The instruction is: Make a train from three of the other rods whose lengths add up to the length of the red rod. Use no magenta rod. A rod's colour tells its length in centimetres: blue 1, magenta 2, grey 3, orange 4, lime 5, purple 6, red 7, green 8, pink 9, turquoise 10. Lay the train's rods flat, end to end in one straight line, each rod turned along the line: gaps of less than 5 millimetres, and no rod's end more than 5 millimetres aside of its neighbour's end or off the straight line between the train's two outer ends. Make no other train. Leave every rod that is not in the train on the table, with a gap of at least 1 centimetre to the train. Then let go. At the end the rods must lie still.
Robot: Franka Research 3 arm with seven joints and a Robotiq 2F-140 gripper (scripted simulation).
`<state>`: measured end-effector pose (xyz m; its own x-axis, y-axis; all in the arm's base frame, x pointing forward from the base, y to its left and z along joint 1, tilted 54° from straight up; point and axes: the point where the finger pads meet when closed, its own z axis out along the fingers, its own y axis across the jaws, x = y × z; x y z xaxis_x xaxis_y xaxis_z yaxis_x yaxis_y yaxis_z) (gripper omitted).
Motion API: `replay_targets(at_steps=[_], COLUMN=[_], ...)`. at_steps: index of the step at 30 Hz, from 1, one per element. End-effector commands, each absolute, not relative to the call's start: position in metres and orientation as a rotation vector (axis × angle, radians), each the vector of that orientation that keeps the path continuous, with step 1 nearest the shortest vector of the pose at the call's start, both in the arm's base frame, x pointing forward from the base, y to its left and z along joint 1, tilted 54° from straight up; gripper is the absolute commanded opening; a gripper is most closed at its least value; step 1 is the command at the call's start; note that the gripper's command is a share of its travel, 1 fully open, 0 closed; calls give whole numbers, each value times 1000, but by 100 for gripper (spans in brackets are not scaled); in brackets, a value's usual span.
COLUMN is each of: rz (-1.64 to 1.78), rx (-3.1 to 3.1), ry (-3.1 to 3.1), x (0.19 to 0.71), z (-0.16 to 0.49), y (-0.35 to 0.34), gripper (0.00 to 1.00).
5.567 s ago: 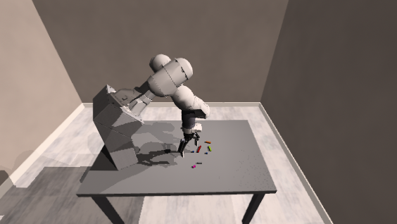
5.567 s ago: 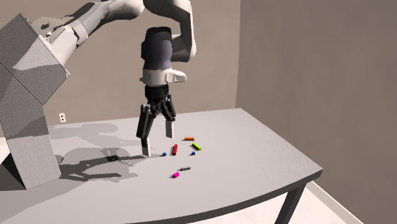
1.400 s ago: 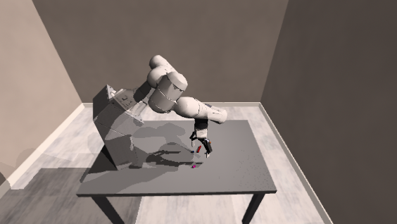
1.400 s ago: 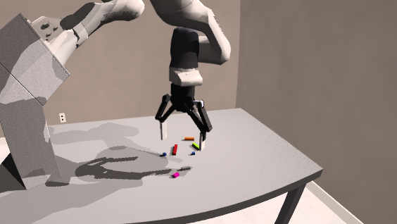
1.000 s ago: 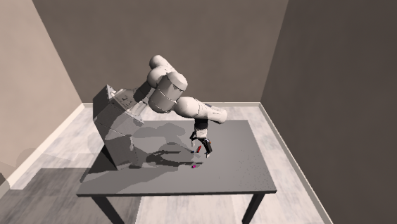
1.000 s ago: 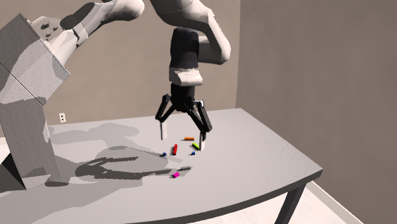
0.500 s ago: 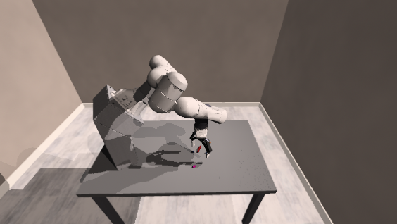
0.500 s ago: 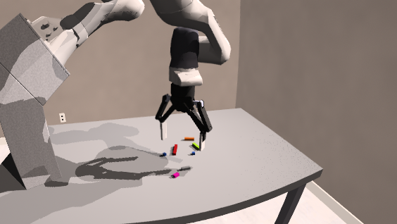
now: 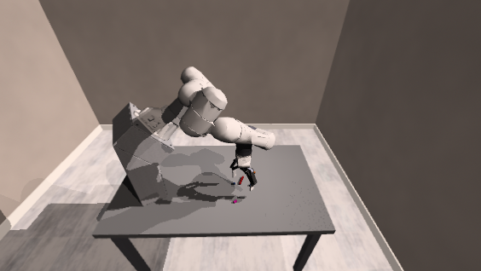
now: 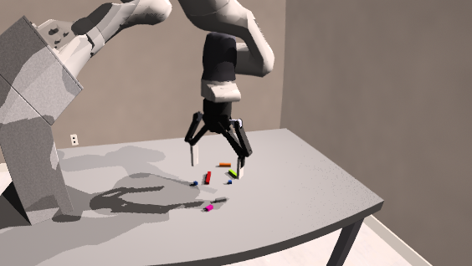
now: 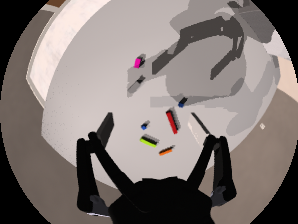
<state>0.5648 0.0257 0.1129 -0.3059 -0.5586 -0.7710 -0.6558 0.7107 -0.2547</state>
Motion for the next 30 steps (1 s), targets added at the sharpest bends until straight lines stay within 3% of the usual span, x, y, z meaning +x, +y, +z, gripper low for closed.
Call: replay_targets(at_steps=[1, 19, 30], rz=[135, 130, 76], rx=[-929, -905, -613], ry=[1992, 1993, 1980], x=[564, 567, 591], z=[112, 119, 211], y=[28, 21, -68], gripper=[100, 100, 100])
